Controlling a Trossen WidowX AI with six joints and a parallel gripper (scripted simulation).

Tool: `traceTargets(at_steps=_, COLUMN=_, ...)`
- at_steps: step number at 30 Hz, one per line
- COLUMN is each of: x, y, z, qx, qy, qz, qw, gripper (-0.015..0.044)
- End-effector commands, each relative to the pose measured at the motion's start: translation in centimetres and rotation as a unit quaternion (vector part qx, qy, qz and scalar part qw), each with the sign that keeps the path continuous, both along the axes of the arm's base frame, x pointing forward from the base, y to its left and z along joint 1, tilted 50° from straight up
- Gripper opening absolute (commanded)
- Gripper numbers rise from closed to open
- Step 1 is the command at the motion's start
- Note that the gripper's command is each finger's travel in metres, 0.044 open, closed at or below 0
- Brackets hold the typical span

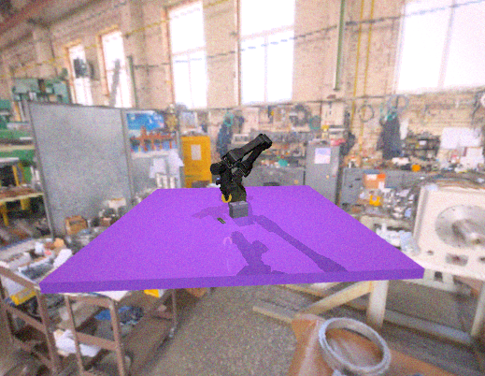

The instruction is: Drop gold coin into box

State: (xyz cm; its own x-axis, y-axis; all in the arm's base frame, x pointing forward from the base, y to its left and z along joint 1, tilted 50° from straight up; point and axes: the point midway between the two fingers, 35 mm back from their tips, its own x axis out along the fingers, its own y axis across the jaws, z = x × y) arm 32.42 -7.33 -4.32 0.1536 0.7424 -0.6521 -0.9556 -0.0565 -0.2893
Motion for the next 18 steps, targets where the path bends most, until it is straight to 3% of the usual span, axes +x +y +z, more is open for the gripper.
traceTargets(at_steps=1, x=-0.5, y=0.8, z=0.8, qx=0.001, qy=0.000, qz=0.000, qw=1.000, gripper=0.0000)
traceTargets(at_steps=18, x=-3.1, y=3.6, z=3.2, qx=0.002, qy=0.001, qz=0.000, qw=1.000, gripper=0.0000)
